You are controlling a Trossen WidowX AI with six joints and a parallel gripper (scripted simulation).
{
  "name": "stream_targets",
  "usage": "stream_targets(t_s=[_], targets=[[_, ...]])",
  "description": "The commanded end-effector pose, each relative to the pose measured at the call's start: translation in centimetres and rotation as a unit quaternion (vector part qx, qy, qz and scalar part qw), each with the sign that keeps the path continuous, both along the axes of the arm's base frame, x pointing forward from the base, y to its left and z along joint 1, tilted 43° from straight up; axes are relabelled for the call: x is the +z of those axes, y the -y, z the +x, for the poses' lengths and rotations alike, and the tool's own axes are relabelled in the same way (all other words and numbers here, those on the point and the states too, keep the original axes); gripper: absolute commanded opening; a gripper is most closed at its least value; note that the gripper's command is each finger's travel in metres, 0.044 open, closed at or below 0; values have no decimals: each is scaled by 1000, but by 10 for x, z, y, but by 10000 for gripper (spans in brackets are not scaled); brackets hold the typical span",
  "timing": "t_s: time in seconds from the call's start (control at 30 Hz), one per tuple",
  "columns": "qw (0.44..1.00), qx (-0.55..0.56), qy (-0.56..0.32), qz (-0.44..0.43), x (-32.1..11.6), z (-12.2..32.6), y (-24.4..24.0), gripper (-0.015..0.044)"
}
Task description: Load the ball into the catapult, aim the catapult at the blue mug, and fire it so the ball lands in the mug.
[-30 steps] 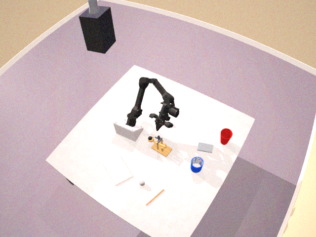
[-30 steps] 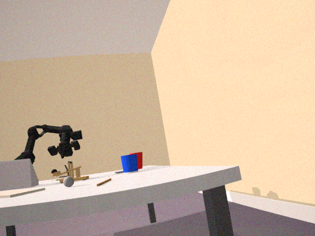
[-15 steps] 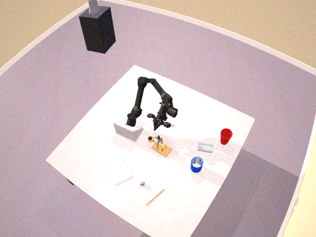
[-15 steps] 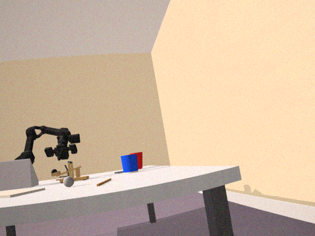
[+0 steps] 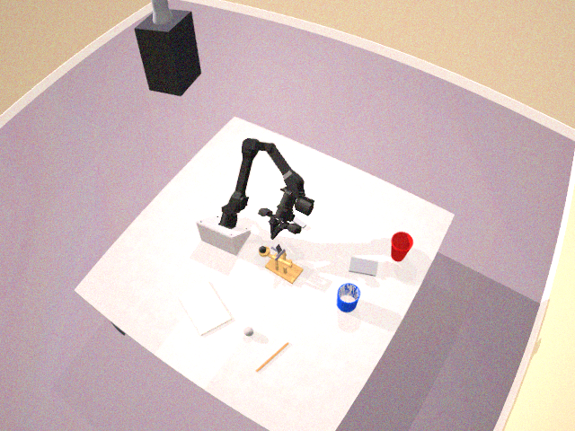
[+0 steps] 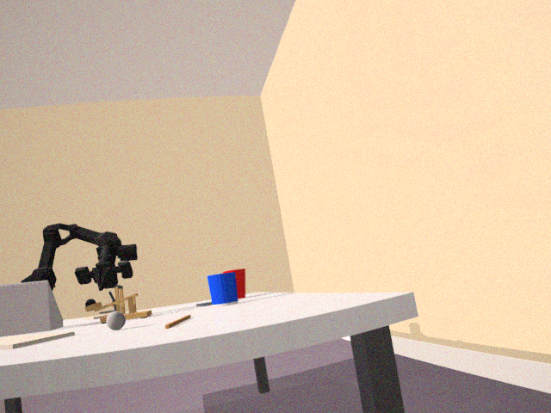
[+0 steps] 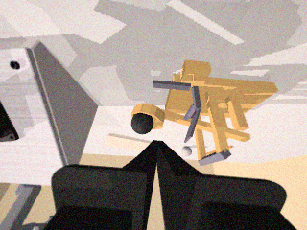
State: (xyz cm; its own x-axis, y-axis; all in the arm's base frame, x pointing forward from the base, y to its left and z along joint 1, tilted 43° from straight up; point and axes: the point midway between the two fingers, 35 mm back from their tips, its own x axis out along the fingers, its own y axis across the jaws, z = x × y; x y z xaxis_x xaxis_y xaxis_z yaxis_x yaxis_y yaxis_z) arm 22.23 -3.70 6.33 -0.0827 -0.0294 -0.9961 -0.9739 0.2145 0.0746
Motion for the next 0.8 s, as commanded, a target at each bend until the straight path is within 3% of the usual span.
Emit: stream_targets(t_s=[0.0,0.77], targets=[[1000,0,-7,3,-8,-1,-6,0],[1000,0,-7,4,-34,1,-32,0]])
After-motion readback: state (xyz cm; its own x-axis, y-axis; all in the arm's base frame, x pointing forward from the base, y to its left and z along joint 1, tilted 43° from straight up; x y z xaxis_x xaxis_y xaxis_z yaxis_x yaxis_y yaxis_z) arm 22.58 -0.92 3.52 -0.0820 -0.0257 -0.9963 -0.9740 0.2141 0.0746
